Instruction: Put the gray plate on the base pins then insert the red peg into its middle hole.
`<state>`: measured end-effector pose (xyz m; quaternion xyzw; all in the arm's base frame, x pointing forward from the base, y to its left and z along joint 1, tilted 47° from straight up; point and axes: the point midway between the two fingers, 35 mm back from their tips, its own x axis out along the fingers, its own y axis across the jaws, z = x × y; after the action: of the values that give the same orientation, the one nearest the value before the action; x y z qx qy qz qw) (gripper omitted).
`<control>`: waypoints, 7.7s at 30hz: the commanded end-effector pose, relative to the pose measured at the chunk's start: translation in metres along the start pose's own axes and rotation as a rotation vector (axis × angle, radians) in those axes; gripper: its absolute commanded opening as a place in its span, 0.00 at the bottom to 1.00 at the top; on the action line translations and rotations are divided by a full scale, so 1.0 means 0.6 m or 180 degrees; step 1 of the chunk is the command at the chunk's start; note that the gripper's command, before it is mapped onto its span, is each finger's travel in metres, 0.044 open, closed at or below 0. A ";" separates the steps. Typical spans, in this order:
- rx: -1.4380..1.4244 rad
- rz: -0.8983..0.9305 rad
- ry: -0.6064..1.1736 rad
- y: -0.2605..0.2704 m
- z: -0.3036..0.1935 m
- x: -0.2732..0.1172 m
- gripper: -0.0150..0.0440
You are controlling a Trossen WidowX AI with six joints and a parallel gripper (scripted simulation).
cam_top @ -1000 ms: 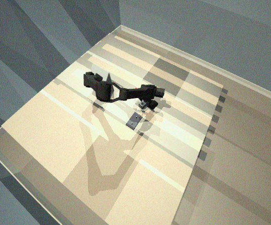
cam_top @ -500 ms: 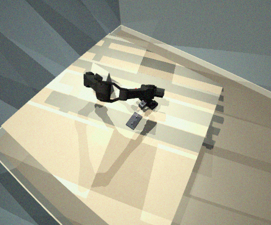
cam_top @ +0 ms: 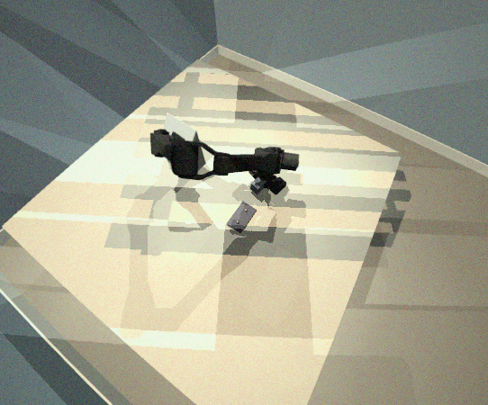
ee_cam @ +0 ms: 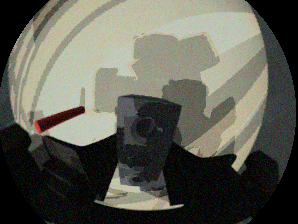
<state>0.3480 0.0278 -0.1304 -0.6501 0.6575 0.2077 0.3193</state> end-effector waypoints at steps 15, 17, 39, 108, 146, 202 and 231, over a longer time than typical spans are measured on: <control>0.0021 -0.0004 -0.0040 -0.001 0.010 -0.098 0.25; 0.0021 -0.0004 -0.0040 0.000 0.011 -0.108 0.25; -0.0005 0.0001 -0.0034 0.008 -0.001 -0.186 0.25; -0.0621 -0.0003 0.0024 -0.068 -0.266 -0.053 0.25; -0.0621 -0.0003 0.0027 -0.069 -0.268 -0.009 0.25; -0.0621 -0.0002 0.0010 -0.076 -0.258 -0.188 1.00; 0.4442 0.0084 -0.0084 0.068 -0.052 -0.198 1.00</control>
<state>0.3361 0.0637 0.0118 -0.4819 0.6788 -0.0401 0.5527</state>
